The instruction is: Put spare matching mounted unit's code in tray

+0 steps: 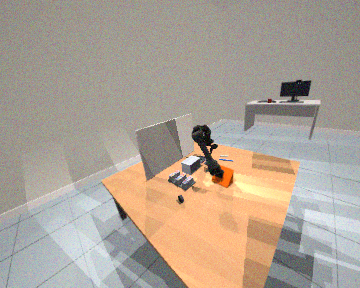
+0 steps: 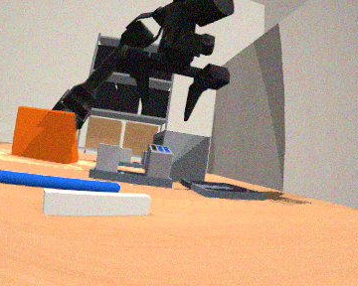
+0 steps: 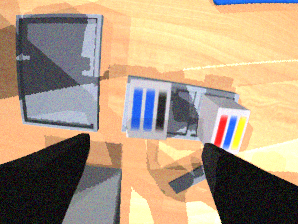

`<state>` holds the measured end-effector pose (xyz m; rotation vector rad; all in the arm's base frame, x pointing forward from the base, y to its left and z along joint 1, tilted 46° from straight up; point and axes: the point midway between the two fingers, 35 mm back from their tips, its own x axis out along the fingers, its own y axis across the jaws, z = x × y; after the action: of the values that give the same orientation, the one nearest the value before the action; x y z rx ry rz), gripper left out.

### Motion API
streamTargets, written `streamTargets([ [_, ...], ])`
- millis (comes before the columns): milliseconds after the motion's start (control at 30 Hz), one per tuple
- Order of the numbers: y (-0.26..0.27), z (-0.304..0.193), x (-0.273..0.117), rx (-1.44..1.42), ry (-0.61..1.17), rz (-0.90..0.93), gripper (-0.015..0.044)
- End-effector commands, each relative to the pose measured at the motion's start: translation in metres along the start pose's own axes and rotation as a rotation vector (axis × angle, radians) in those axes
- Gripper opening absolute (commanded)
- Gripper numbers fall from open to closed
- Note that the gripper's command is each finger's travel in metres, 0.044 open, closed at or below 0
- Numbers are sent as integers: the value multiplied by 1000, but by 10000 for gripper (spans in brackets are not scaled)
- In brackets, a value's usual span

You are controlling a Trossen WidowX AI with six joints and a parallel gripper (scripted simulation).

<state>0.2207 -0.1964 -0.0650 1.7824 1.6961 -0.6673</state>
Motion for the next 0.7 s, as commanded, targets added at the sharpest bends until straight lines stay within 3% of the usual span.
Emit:
streamTargets([
  [0,-2,-4,12,0,1,4,300],
  [667,-1,-2,32,0,1,4,300],
])
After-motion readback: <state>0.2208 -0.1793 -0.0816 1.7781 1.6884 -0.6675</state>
